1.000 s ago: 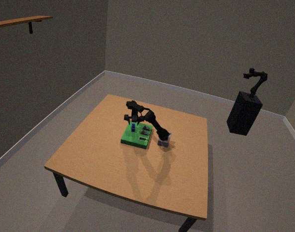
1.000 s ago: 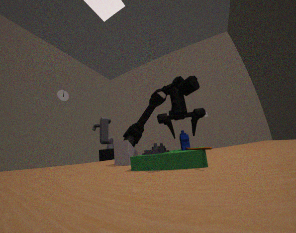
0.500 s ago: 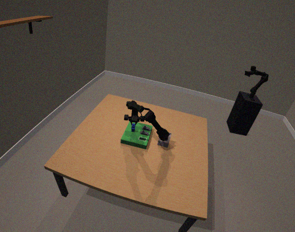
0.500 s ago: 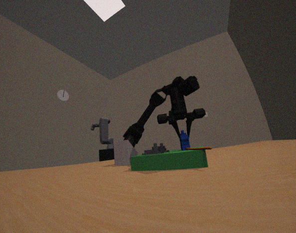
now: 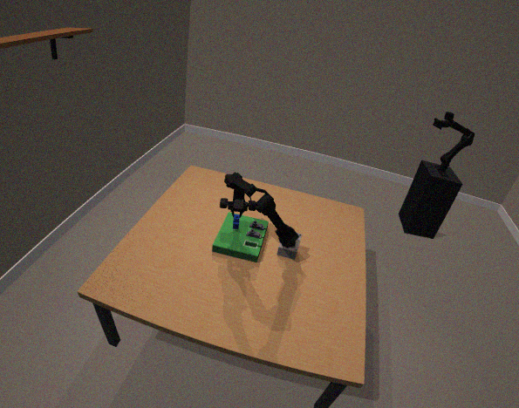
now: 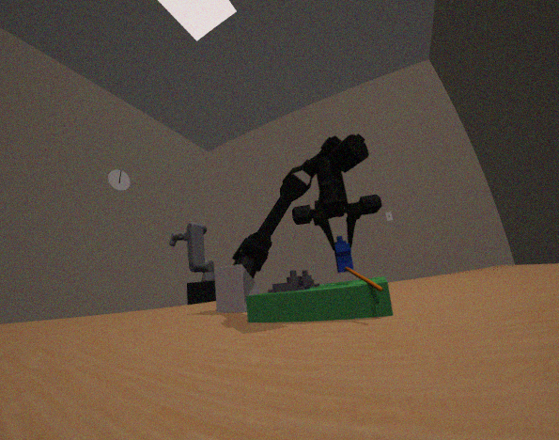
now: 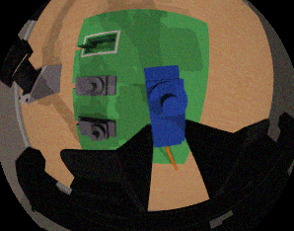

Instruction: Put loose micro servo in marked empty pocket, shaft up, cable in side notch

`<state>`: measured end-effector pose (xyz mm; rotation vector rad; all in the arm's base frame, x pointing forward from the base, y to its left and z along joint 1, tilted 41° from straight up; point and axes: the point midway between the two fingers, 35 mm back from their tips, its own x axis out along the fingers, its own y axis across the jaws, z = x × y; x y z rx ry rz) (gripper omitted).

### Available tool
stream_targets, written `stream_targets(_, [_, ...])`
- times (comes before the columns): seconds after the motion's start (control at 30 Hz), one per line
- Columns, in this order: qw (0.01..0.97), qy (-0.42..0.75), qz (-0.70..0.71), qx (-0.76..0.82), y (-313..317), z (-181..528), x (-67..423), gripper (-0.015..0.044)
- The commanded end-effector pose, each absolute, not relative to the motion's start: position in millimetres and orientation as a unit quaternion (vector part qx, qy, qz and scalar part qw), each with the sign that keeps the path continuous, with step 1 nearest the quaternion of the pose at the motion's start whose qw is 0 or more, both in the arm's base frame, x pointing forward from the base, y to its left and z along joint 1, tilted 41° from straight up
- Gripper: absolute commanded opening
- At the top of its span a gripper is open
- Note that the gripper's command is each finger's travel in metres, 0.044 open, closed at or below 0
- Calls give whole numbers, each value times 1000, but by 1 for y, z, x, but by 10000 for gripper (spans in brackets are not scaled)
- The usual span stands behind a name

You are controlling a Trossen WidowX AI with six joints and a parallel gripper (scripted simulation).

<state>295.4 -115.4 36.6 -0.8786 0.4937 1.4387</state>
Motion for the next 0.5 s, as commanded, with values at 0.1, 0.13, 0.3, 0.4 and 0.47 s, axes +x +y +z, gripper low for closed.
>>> stream_targets(0.1, [637, 216, 628, -391, -117, 41, 294, 0])
stream_targets(0.13, [637, 216, 628, -391, -117, 41, 294, 0])
stream_targets(0.3, [636, 216, 629, -391, -120, 37, 285, 0])
stream_targets(0.4, [636, 217, 629, -391, -122, 35, 278, 0])
stream_targets(0.47, [636, 217, 629, -391, -121, 35, 277, 0])
